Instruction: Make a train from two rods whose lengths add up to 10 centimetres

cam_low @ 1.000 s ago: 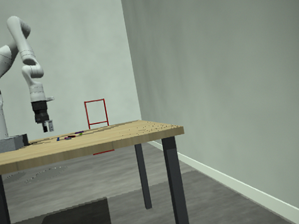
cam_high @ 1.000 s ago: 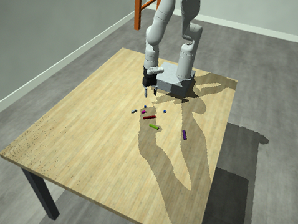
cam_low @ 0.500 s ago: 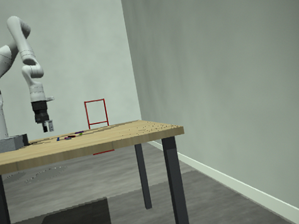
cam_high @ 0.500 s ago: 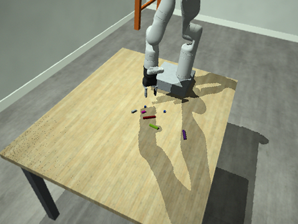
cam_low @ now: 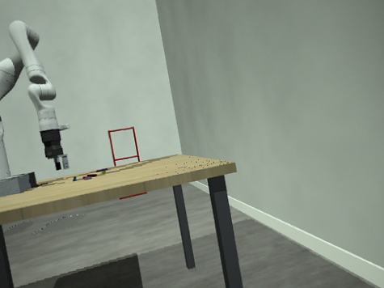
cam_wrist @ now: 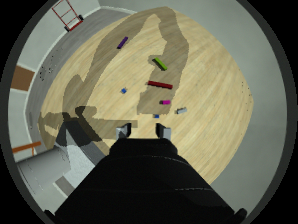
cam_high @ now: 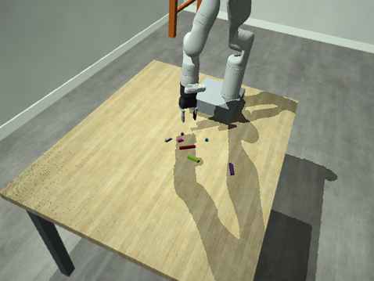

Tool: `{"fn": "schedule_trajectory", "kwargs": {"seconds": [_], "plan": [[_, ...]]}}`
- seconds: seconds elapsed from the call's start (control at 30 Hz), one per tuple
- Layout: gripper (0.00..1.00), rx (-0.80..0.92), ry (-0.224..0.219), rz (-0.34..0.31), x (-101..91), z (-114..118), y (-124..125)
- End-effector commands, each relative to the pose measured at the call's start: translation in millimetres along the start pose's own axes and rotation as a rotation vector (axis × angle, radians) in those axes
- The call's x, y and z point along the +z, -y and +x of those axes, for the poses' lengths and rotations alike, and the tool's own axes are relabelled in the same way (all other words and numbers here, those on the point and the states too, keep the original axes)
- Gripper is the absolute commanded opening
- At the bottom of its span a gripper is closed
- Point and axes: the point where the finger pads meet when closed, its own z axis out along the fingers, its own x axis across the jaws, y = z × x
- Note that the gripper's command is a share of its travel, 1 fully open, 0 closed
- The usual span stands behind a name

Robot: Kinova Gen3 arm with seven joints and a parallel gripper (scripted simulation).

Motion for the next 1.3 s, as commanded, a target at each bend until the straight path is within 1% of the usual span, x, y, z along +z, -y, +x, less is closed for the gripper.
{"fn": "schedule_trajectory", "kwargs": {"seconds": [0.0, 0.53, 0.7, 0.87, 1.03, 1.1, 1.27], "plan": [[1.00, 0.000, -0.008, -0.003, -0.6, 2.0, -1.2], [1.00, 0.000, -0.007, -0.003, -0.6, 2.0, -1.1], [1.00, 0.027, -0.001, -0.001, -0.2, 1.0, 2.1], [1.00, 0.065, 0.001, -0.002, 0.2, 1.0, 10.5], [1.00, 0.136, 0.005, -0.005, 1.0, -0.5, 25.2], [1.00, 0.136, 0.005, -0.005, 1.0, -0.5, 25.2], [1.00, 0.236, 0.008, -0.009, 1.9, -3.8, 46.2]]}}
